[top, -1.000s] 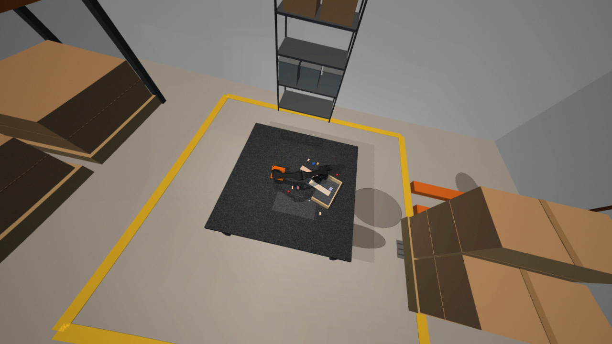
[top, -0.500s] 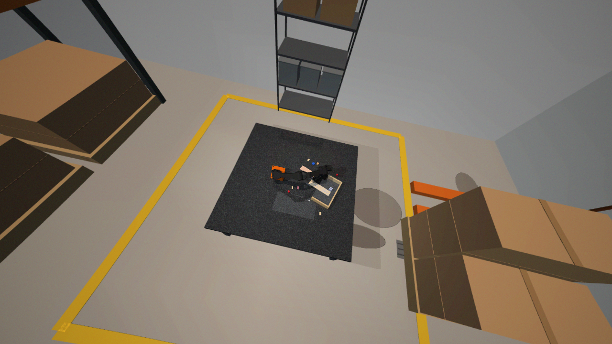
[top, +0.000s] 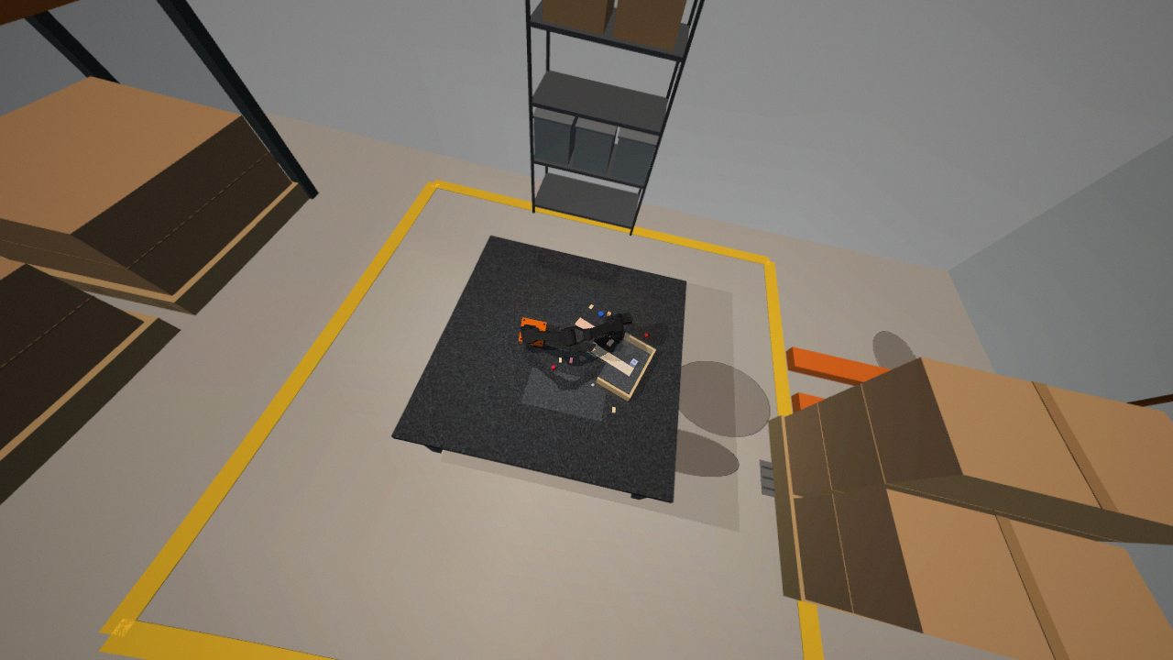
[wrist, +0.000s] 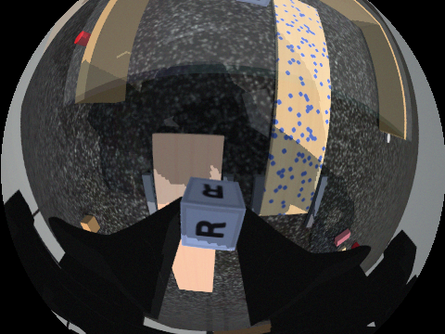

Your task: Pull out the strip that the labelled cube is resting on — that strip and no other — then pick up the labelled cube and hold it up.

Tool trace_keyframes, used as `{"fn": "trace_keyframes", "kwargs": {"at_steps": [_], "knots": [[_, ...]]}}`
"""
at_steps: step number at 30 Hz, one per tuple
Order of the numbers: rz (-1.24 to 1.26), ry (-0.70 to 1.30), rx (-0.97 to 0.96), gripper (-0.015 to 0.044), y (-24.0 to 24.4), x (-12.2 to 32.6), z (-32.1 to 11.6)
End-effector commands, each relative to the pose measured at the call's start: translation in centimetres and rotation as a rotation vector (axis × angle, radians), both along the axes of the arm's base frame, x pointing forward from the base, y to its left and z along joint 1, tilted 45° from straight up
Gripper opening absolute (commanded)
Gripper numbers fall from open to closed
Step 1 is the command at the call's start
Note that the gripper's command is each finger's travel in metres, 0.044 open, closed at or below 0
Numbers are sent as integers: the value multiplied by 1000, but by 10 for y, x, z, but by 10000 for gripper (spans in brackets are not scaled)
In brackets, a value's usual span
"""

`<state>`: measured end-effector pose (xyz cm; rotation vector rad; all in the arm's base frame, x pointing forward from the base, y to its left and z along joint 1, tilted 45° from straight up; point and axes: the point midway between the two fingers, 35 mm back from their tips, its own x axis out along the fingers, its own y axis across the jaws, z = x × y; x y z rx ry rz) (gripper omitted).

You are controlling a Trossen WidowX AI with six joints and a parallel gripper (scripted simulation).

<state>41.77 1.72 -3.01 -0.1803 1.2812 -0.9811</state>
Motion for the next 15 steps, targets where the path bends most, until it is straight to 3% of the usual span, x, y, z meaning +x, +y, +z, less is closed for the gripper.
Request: {"fn": "trace_keyframes", "kwargs": {"at_steps": [1, 15], "knots": [[-2, 0, 2, 0, 6, -11, 6], [-1, 4, 1, 0, 14, -48, 18]]}}
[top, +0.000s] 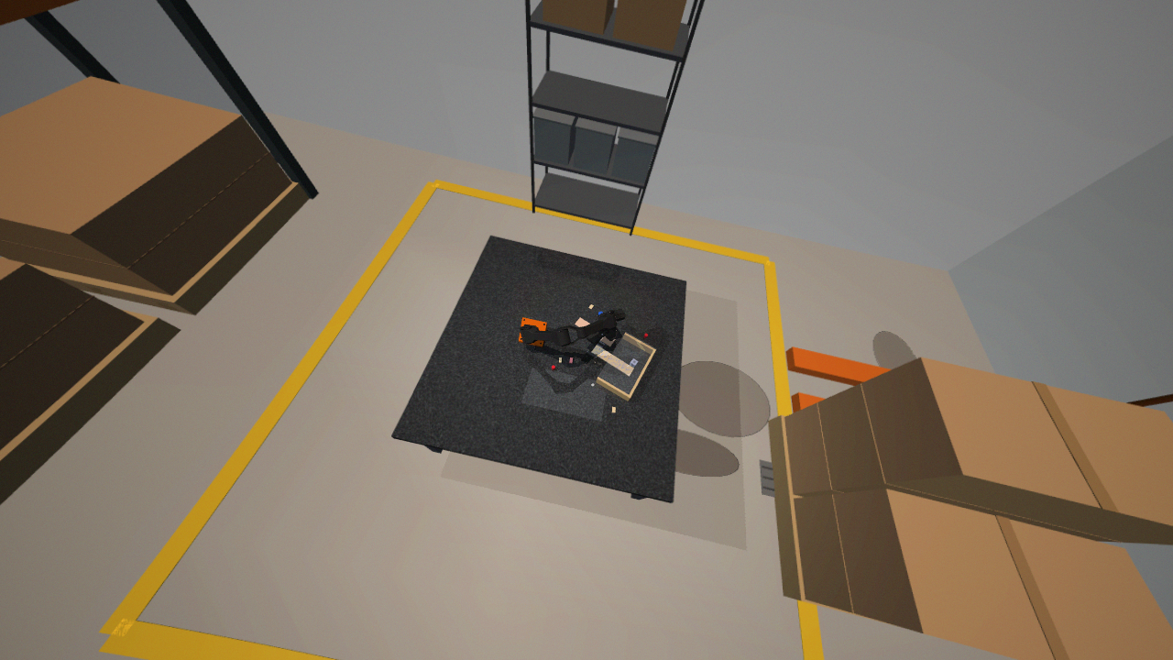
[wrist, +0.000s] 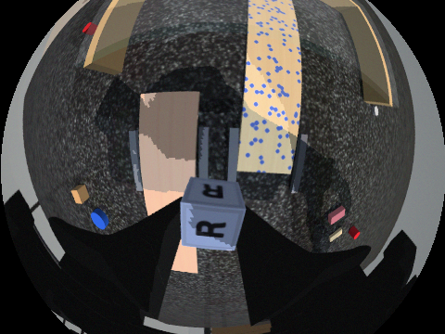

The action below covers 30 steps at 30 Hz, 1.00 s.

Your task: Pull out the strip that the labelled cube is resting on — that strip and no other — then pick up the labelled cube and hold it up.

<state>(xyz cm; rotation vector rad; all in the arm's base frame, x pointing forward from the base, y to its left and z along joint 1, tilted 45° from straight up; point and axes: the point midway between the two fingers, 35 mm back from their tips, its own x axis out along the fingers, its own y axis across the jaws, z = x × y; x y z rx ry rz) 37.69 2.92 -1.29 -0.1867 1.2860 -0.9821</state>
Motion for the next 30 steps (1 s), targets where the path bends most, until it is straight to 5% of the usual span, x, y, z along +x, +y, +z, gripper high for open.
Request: {"fn": "trace_keyframes", "kwargs": {"at_steps": [1, 19, 30], "knots": [[-2, -3, 4, 0, 2, -10, 1], [-2, -1, 4, 0, -1, -71, 5], [-2, 0, 5, 0, 24, -72, 31]]}}
